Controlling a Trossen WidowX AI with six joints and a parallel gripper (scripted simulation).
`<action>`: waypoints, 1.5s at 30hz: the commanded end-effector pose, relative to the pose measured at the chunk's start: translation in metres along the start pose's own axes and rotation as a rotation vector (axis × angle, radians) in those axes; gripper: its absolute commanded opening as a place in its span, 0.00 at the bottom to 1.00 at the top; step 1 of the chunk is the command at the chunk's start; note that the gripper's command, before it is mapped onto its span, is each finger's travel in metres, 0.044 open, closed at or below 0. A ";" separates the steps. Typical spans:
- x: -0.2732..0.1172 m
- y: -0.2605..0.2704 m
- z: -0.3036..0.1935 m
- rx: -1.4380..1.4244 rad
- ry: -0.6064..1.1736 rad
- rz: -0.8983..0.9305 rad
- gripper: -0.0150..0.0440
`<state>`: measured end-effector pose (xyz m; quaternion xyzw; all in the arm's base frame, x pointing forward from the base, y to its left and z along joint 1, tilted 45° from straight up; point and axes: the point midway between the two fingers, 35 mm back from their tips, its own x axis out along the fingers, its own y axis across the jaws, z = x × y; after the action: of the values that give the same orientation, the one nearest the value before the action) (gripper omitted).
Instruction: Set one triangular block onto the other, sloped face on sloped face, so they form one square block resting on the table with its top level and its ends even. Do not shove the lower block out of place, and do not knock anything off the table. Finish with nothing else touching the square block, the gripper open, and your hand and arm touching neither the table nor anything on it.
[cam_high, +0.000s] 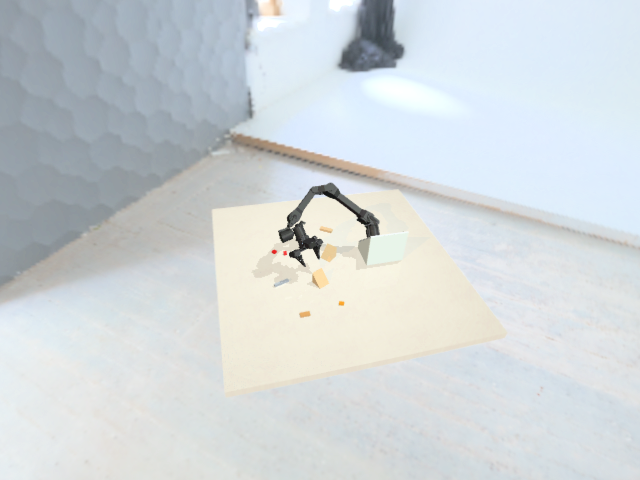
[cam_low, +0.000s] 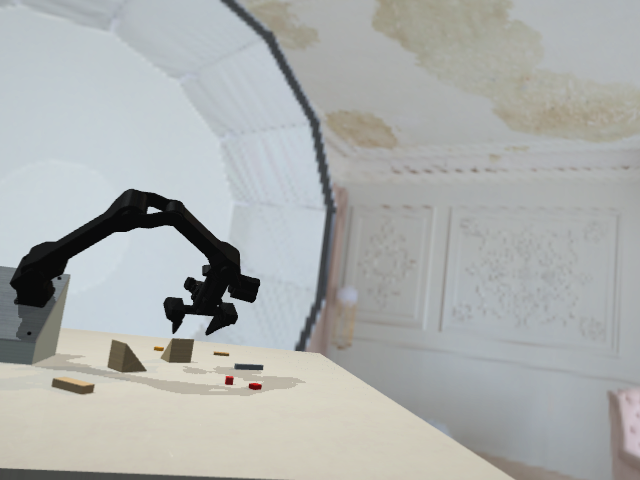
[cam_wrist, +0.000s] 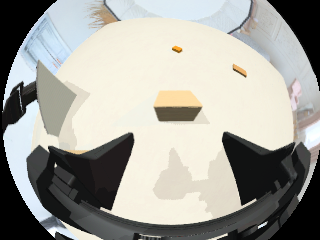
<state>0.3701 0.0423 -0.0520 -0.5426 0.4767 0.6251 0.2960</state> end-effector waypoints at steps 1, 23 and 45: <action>0.009 0.001 0.000 -0.001 -0.008 0.007 1.00; 0.045 -0.002 0.001 -0.001 -0.008 0.007 1.00; 0.081 -0.002 0.003 -0.001 -0.008 0.008 1.00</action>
<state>0.3549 0.0351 -0.1234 -0.5408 0.4767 0.6264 0.2965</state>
